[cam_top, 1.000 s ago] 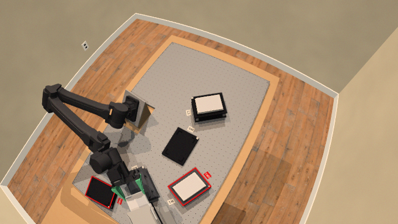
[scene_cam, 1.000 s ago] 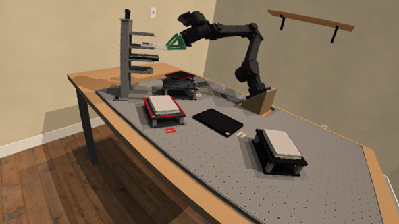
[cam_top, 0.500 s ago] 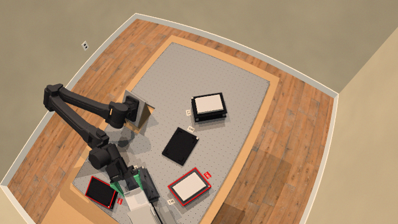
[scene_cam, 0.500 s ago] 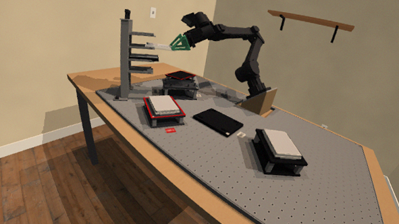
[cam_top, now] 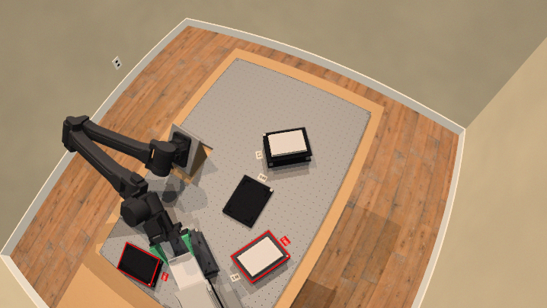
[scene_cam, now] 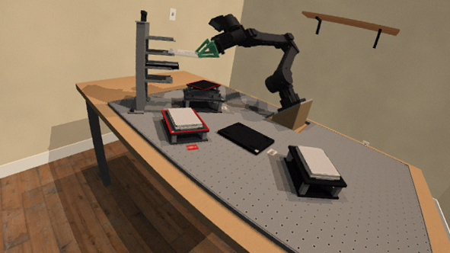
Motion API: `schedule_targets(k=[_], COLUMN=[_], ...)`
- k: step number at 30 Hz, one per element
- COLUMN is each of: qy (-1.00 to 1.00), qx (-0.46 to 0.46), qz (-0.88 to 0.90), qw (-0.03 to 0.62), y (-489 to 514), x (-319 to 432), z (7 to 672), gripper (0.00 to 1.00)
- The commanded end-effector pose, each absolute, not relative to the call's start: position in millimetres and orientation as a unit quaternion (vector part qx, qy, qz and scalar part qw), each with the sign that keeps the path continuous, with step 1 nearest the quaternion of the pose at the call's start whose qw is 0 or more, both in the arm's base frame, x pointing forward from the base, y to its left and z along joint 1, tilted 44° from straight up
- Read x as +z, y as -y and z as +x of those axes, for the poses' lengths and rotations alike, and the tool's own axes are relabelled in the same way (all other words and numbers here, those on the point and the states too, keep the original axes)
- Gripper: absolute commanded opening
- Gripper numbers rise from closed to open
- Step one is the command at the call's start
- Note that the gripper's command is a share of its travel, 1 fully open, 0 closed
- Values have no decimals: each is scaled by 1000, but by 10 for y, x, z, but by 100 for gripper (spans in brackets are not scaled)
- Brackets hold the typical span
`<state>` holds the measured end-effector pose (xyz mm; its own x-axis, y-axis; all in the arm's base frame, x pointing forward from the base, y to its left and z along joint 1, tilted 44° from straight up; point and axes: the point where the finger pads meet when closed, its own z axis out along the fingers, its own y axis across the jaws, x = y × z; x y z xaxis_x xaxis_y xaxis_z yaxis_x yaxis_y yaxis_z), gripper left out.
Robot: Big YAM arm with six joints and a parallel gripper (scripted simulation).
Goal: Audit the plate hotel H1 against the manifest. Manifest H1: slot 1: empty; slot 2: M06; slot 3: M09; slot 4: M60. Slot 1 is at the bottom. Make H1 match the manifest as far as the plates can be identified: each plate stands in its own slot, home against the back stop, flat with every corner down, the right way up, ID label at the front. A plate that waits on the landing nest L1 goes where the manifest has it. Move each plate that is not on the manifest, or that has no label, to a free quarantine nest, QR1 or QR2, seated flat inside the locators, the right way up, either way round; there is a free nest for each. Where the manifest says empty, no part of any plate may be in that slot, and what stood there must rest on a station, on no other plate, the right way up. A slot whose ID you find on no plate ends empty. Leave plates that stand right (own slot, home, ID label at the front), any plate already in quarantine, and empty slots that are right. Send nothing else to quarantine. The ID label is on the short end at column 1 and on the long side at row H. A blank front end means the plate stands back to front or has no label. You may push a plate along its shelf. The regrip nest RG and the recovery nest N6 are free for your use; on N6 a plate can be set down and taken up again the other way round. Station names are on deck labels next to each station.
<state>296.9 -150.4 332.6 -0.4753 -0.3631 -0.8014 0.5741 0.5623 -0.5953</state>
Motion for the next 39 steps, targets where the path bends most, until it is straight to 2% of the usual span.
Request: schedule_targets(k=[1, 39], qy=[-722, -722], qx=[-456, -455], qz=[71, 74], qw=[515, 517], y=[1433, 1238], x=[3353, 3215], z=[2938, 2575], gripper=[86, 86])
